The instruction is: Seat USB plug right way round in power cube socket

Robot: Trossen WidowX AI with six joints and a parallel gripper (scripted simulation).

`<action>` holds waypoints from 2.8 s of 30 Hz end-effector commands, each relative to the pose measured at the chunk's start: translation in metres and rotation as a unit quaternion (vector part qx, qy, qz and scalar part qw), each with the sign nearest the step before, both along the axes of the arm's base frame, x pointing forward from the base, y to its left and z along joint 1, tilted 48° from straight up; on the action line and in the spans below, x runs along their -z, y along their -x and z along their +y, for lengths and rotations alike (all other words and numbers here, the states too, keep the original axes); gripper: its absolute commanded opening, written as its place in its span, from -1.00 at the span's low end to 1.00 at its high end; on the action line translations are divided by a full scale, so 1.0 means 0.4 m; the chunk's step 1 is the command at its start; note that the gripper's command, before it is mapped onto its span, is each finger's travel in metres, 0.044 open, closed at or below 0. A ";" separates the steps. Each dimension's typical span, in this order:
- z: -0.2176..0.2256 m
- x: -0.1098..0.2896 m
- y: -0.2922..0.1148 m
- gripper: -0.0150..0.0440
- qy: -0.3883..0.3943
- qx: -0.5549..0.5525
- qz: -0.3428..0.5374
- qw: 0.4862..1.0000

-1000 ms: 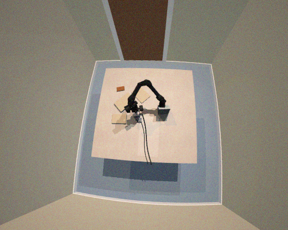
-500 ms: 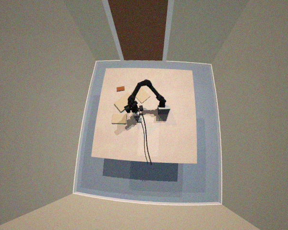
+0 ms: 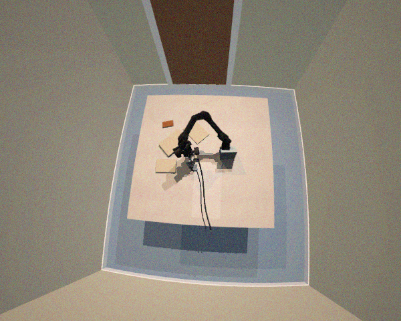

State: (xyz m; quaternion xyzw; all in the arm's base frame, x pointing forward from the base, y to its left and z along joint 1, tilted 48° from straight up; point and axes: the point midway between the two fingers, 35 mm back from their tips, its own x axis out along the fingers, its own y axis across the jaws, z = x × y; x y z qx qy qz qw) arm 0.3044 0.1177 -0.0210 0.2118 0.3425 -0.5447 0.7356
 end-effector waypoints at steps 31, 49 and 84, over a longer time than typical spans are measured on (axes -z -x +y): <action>-0.008 0.008 -0.002 -0.49 0.001 -0.002 0.002 1.000; -0.012 0.012 -0.003 -0.49 0.001 -0.002 0.002 1.000; -0.020 0.019 -0.005 -0.49 0.001 -0.002 0.002 1.000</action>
